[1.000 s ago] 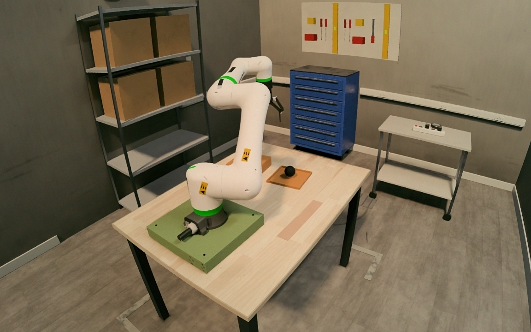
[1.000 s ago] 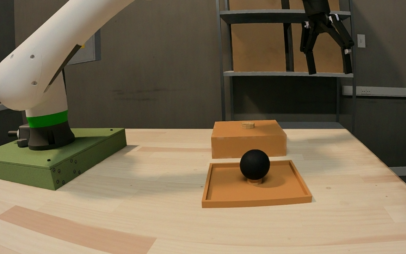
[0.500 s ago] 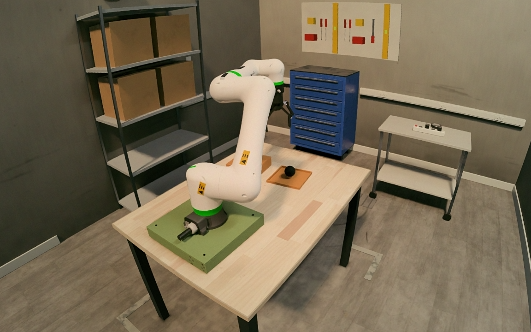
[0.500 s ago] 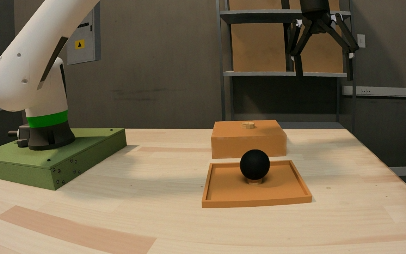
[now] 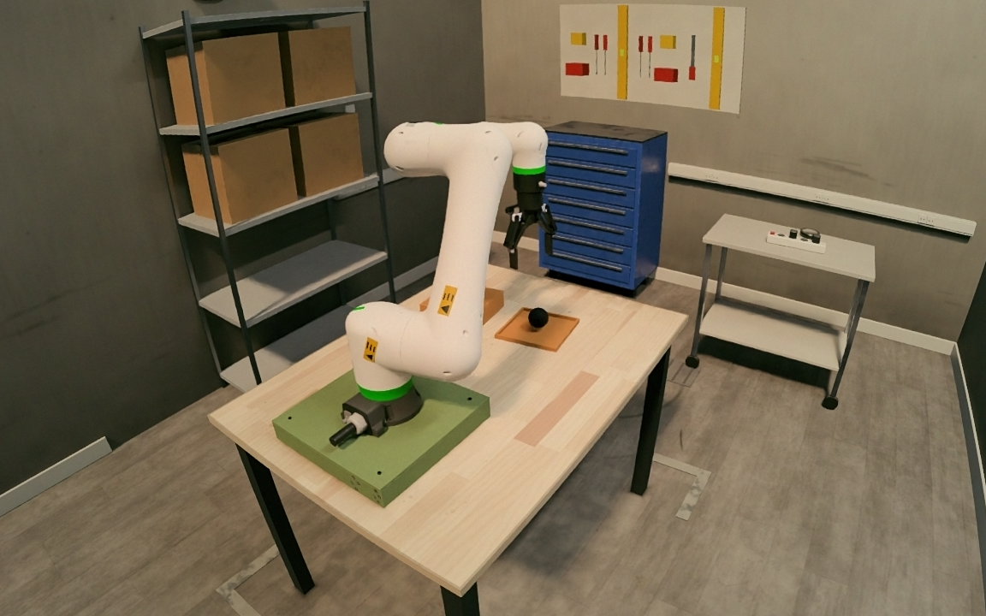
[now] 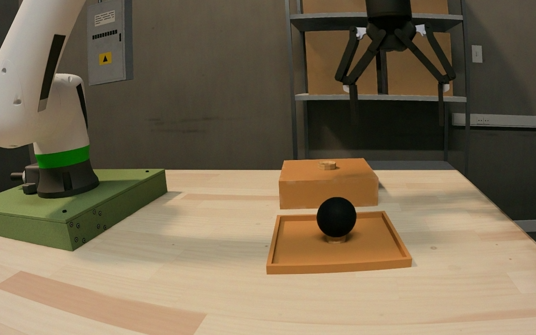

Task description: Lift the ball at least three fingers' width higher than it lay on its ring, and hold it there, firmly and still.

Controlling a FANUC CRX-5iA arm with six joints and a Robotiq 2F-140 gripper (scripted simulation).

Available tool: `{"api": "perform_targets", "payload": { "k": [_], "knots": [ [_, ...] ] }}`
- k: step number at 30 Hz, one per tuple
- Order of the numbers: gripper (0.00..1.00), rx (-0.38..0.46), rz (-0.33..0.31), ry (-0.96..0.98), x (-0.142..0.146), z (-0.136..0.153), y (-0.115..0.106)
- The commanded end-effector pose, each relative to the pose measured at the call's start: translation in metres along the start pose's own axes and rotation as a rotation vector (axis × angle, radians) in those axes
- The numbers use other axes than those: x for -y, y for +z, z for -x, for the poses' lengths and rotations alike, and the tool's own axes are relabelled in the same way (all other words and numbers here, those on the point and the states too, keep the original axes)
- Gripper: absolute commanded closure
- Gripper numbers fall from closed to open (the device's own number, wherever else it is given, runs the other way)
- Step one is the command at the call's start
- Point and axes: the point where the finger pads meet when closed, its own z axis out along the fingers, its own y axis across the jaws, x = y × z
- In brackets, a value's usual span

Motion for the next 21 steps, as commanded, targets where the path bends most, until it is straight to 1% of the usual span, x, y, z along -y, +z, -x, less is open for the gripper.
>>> {"api": "perform_targets", "payload": {
  "k": [1,4,9,12,19,20,21],
  "knots": [
    [0.0,-0.007,0.009,-0.117,0.019,0.033,0.006],
    [0.0,-0.006,0.001,-0.178,0.032,0.051,0.012],
    [0.0,-0.005,-0.017,-0.304,0.062,0.086,0.023],
    [0.0,-0.005,-0.024,-0.353,0.074,0.1,0.028],
    [0.0,-0.005,-0.026,-0.367,0.078,0.104,0.031],
    [0.0,-0.005,-0.026,-0.367,0.078,0.104,0.037],
    [0.0,-0.005,-0.026,-0.367,0.078,0.104,0.05]
  ]
}}
